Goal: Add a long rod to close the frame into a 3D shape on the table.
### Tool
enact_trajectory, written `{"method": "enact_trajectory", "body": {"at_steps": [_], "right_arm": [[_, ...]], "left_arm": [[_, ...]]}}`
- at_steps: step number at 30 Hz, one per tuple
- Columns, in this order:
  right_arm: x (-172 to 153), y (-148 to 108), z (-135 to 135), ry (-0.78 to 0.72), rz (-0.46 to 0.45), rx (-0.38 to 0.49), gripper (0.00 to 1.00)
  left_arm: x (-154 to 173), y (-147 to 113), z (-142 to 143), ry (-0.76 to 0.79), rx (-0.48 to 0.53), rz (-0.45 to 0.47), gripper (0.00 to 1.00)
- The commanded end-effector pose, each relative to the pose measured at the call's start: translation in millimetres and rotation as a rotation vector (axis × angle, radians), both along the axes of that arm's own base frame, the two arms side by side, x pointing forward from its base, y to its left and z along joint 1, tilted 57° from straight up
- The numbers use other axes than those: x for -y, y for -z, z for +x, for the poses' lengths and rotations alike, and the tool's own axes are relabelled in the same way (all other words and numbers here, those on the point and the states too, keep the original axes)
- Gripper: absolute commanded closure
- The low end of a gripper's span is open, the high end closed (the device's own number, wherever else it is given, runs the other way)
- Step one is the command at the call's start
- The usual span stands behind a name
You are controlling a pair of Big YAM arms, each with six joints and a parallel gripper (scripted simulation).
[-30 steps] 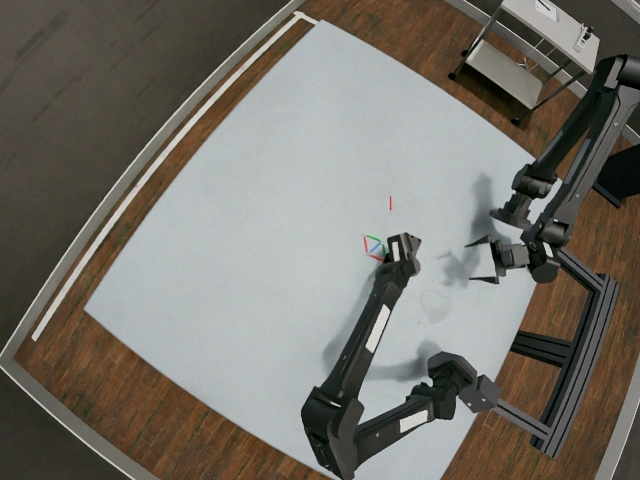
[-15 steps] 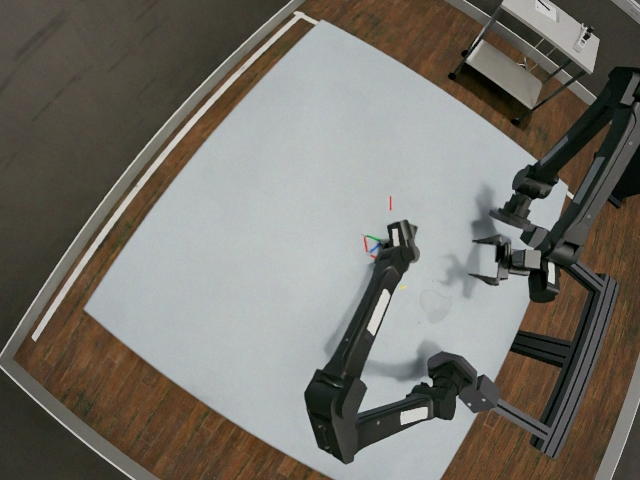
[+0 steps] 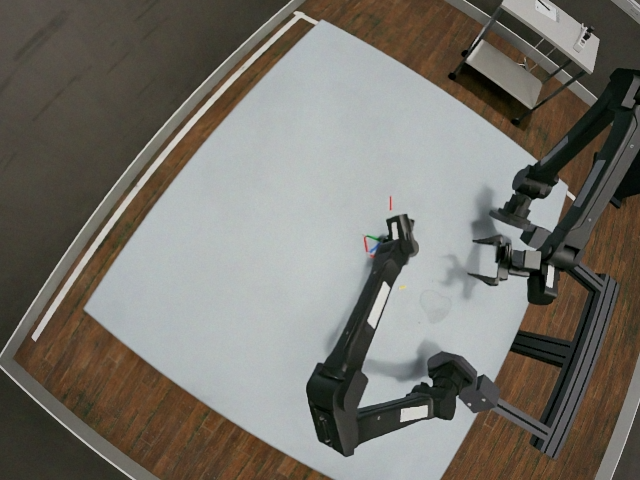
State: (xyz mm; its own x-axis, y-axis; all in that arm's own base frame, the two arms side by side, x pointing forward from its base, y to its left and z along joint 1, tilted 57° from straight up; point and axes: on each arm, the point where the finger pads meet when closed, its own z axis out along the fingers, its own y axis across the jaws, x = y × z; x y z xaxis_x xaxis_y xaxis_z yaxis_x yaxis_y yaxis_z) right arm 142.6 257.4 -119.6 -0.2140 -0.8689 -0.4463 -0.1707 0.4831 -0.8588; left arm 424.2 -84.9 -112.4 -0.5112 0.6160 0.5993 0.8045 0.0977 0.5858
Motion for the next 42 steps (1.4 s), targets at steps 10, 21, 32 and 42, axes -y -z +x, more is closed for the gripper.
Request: {"method": "enact_trajectory", "body": {"at_steps": [10, 21, 32, 42], "right_arm": [[-17, 2, -2, 0.002, 0.054, 0.001, 0.00], [-17, 2, -2, 0.002, 0.054, 0.001, 0.00], [-17, 2, -2, 0.002, 0.054, 0.001, 0.00], [-17, 2, -2, 0.002, 0.054, 0.001, 0.00]], "left_arm": [[25, -9, 15, 0.057, -0.021, 0.007, 1.00], [26, -9, 13, 0.300, -0.363, 0.151, 1.00], [31, -15, 17, 0.342, -0.408, 0.161, 1.00], [30, -14, 18, 0.375, -0.457, 0.186, 1.00]]}}
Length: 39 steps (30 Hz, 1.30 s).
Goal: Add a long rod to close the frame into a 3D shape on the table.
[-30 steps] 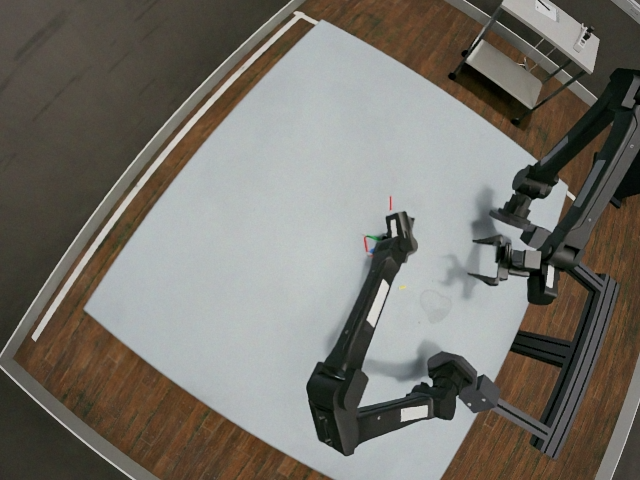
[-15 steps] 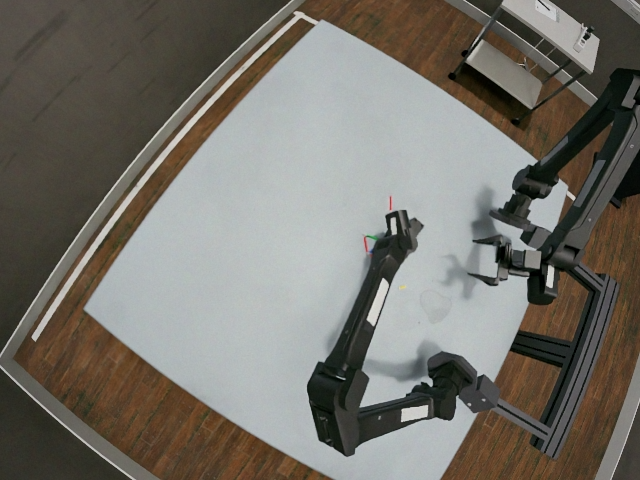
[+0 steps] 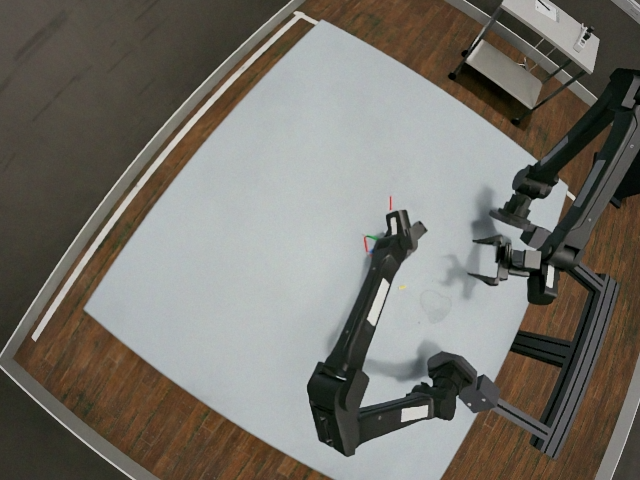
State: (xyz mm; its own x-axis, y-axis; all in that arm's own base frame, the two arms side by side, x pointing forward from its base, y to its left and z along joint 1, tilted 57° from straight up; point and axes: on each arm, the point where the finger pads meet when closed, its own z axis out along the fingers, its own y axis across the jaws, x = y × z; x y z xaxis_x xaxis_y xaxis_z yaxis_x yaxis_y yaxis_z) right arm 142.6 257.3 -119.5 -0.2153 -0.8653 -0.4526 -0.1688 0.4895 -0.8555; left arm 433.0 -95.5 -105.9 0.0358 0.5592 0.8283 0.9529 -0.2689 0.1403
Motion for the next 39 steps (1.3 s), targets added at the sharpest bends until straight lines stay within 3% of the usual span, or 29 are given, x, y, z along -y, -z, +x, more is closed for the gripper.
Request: {"method": "enact_trajectory", "body": {"at_steps": [1, 16, 20, 26, 32, 39], "right_arm": [[-17, 2, -2, 0.000, 0.047, 0.000, 0.00], [-17, 2, -2, 0.000, 0.047, 0.000, 0.00], [-17, 2, -2, 0.000, 0.047, 0.000, 0.00], [-17, 2, -2, 0.000, 0.047, 0.000, 0.00], [-17, 2, -2, 0.000, 0.047, 0.000, 0.00], [-17, 2, -2, 0.000, 0.047, 0.000, 0.00]], "left_arm": [[20, -7, 9, 0.047, 0.010, -0.013, 1.00], [16, -8, 7, 0.042, 0.014, -0.019, 1.00], [-3, -7, 6, 0.003, 0.013, -0.044, 1.00], [-4, -8, 7, -0.006, 0.028, -0.096, 1.00], [-6, -10, 8, -0.038, 0.077, -0.255, 1.00], [-10, -11, 7, -0.111, 0.166, -0.538, 1.00]]}}
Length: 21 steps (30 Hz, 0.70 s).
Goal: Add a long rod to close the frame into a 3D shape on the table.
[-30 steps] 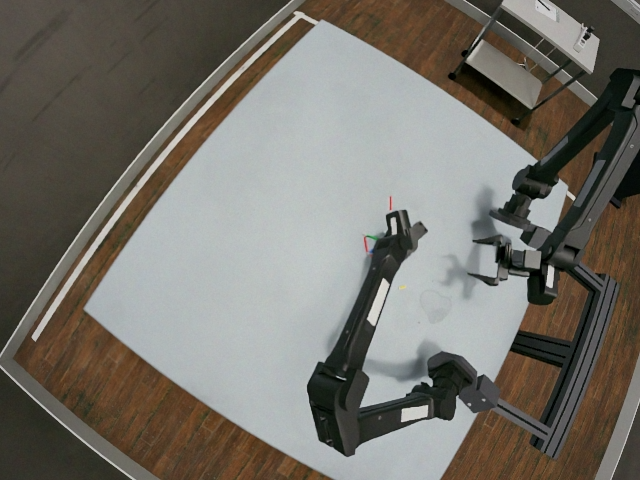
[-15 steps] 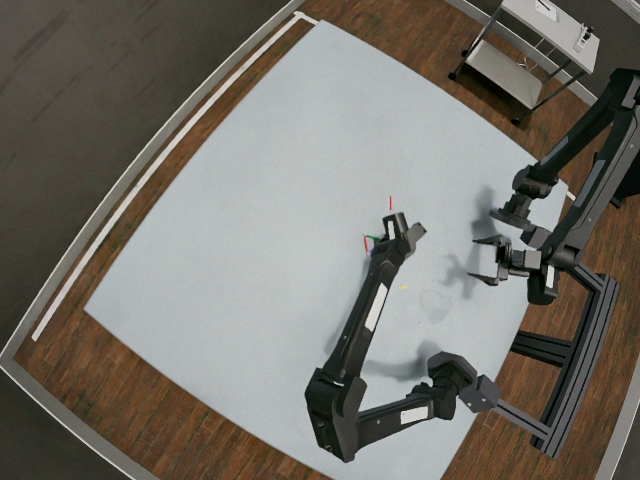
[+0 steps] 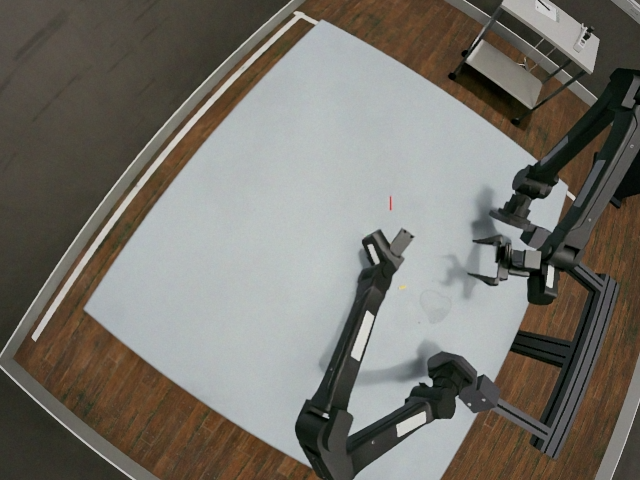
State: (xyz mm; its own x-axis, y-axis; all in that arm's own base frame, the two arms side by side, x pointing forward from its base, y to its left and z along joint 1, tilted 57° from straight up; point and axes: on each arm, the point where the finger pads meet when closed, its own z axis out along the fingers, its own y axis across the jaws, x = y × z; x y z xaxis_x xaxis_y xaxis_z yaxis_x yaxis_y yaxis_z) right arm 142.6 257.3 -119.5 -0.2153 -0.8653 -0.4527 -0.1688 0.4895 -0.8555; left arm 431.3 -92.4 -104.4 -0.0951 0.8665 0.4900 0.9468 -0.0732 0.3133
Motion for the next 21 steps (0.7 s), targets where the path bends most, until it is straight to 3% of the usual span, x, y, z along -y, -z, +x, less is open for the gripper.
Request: {"method": "enact_trajectory", "body": {"at_steps": [1, 4, 7, 19, 21], "right_arm": [[-17.1, 2.2, -2.3, 0.000, 0.047, 0.000, 0.00], [-17.1, 2.2, -2.3, 0.000, 0.047, 0.000, 0.00], [-17.1, 2.2, -2.3, 0.000, 0.047, 0.000, 0.00], [-17.1, 2.2, -2.3, 0.000, 0.047, 0.000, 0.00], [-17.1, 2.2, -2.3, 0.000, 0.047, 0.000, 0.00]], "left_arm": [[-7.5, -9.6, 9.0, -0.052, 0.084, -0.125, 1.00], [-7.9, -9.5, 8.9, -0.060, 0.092, -0.156, 1.00], [-9.0, -9.2, 8.6, -0.090, 0.122, -0.280, 1.00], [-7.9, -2.4, 6.4, -0.163, 0.184, -0.637, 1.00], [-7.9, -2.4, 6.4, -0.163, 0.184, -0.637, 1.00]]}}
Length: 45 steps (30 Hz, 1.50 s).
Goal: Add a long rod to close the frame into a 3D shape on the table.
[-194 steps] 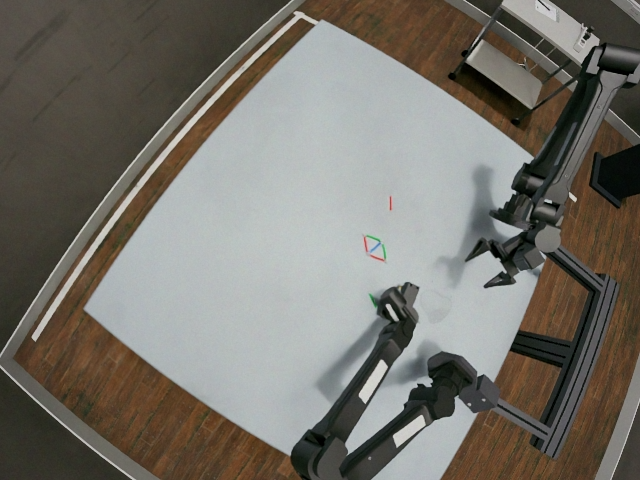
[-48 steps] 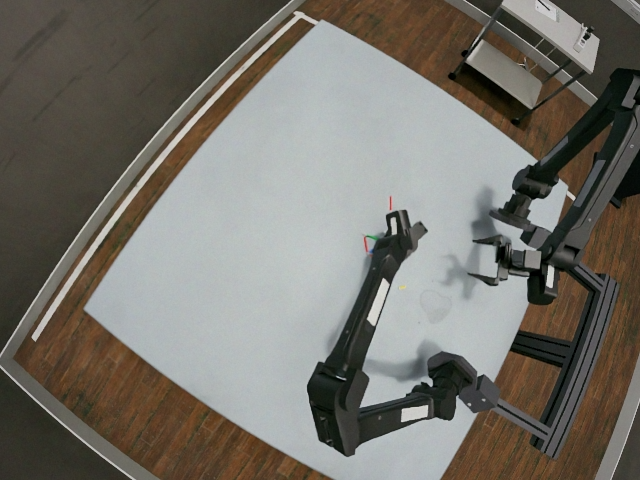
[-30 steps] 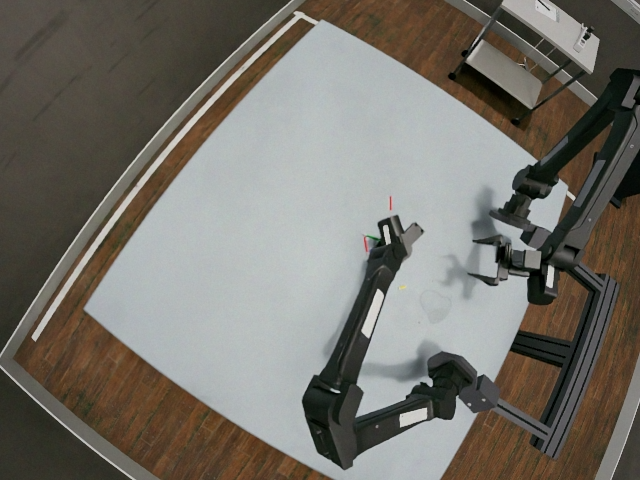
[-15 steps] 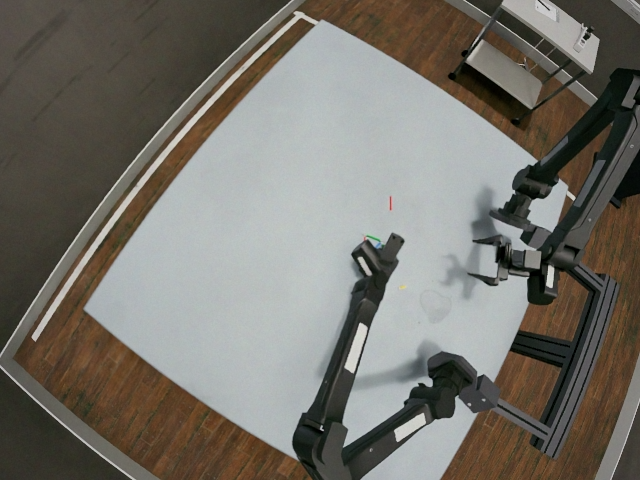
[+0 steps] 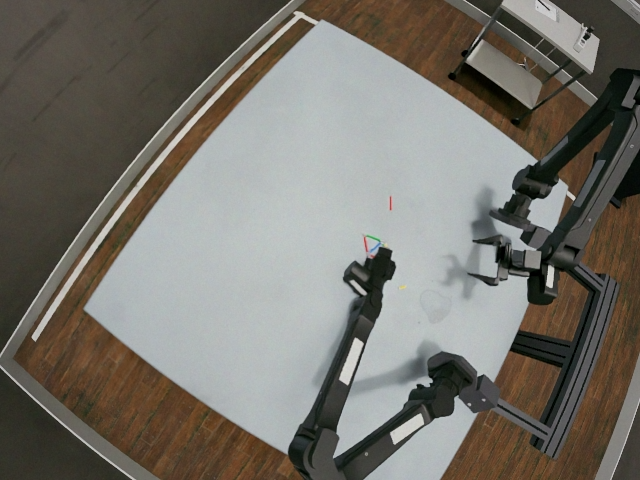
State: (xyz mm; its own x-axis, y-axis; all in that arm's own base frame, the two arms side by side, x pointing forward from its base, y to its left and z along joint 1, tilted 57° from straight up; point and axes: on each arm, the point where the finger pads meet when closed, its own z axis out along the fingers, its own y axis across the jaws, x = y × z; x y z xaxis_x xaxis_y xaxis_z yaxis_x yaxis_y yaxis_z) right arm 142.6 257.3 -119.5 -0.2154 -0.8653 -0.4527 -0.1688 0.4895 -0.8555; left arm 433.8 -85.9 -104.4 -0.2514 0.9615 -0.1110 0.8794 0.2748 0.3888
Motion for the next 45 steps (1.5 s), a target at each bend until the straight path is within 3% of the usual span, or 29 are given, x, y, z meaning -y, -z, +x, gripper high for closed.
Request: {"method": "enact_trajectory", "body": {"at_steps": [1, 15, 22, 45], "right_arm": [[-17, 2, -2, 0.000, 0.047, 0.000, 0.00], [-17, 2, -2, 0.000, 0.047, 0.000, 0.00], [-17, 2, -2, 0.000, 0.047, 0.000, 0.00], [-17, 2, -2, 0.000, 0.047, 0.000, 0.00]], "left_arm": [[-2, -2, 4, -0.050, 0.040, -0.073, 1.00], [1, 5, 0, -0.109, 0.097, -0.425, 1.00], [9, 5, -3, -0.087, 0.099, -0.462, 1.00], [8, 4, -5, -0.093, 0.090, -0.457, 1.00]]}}
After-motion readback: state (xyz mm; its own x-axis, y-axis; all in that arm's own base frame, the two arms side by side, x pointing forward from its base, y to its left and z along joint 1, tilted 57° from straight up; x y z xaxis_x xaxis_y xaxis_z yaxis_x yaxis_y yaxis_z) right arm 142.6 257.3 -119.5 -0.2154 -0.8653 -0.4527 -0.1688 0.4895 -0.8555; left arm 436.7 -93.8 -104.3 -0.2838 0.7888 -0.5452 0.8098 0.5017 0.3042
